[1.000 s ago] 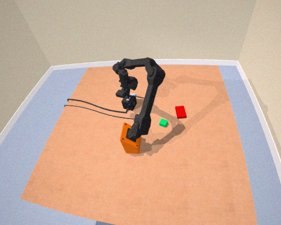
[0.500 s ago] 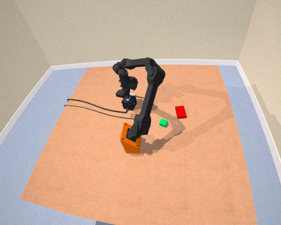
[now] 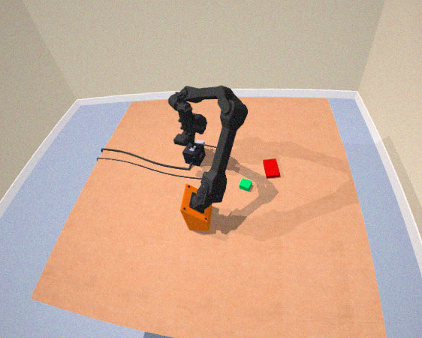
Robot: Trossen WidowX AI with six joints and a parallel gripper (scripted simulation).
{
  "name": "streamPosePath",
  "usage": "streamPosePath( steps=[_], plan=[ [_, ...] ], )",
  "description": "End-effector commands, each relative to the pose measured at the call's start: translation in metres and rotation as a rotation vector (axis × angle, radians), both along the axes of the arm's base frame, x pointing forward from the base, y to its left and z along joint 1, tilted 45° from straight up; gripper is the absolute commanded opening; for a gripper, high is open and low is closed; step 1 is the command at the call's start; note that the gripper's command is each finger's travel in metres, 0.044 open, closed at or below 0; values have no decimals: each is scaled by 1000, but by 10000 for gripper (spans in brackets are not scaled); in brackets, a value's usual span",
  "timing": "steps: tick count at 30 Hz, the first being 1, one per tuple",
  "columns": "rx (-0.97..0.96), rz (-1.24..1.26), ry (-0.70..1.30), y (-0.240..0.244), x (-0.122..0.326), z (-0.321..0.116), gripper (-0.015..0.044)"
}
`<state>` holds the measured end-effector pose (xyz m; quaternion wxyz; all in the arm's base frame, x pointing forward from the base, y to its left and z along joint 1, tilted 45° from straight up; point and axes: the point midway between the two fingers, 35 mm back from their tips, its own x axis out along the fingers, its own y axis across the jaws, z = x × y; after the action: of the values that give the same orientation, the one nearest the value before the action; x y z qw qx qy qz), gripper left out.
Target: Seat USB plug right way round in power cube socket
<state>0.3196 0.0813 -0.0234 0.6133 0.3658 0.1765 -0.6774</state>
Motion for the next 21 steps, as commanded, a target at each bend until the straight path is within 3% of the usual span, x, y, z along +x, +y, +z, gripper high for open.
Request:
streamPosePath(
  steps=[1,21],
  plan=[
    [7,0,-6,4,1,3,0],
    [8,0,-5,14,0,12,0]
  ],
)
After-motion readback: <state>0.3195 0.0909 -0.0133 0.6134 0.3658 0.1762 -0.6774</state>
